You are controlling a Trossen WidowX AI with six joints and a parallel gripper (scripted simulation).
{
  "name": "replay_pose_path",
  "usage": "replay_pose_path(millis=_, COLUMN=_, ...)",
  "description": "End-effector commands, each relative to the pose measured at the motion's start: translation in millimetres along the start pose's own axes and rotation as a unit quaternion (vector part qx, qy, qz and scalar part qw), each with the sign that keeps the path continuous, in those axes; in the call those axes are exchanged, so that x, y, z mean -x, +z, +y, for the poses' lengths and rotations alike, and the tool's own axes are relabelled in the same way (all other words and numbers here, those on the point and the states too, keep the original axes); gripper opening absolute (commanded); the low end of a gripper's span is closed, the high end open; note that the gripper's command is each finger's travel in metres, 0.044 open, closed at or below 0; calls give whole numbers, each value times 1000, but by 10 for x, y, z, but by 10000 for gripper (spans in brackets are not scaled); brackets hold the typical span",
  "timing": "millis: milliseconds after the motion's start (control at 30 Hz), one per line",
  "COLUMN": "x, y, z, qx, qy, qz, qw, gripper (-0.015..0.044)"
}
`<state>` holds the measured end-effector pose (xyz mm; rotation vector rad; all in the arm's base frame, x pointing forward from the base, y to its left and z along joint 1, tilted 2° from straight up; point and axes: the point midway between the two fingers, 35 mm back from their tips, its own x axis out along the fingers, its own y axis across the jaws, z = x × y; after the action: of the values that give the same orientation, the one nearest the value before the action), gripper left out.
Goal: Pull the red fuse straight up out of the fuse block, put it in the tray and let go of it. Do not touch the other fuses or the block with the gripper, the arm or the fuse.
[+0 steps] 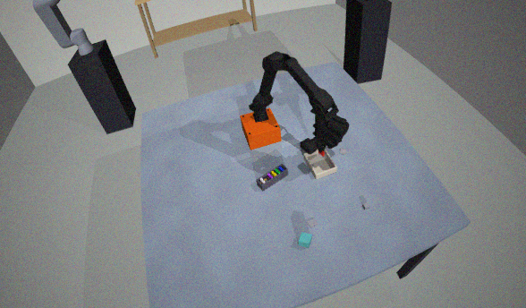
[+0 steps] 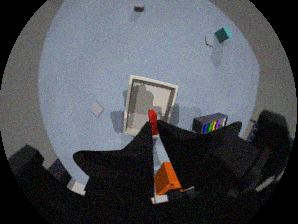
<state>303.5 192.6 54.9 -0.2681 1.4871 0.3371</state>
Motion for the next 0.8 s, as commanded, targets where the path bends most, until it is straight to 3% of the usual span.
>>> replay_pose_path(millis=0, x=-114, y=-22, z=-4, qx=-3, qy=-3, qz=8, qw=1000, gripper=0)
replay_pose_path(millis=767, x=-362, y=-33, z=-6, qx=-3, qy=-3, qz=8, qw=1000, gripper=0)
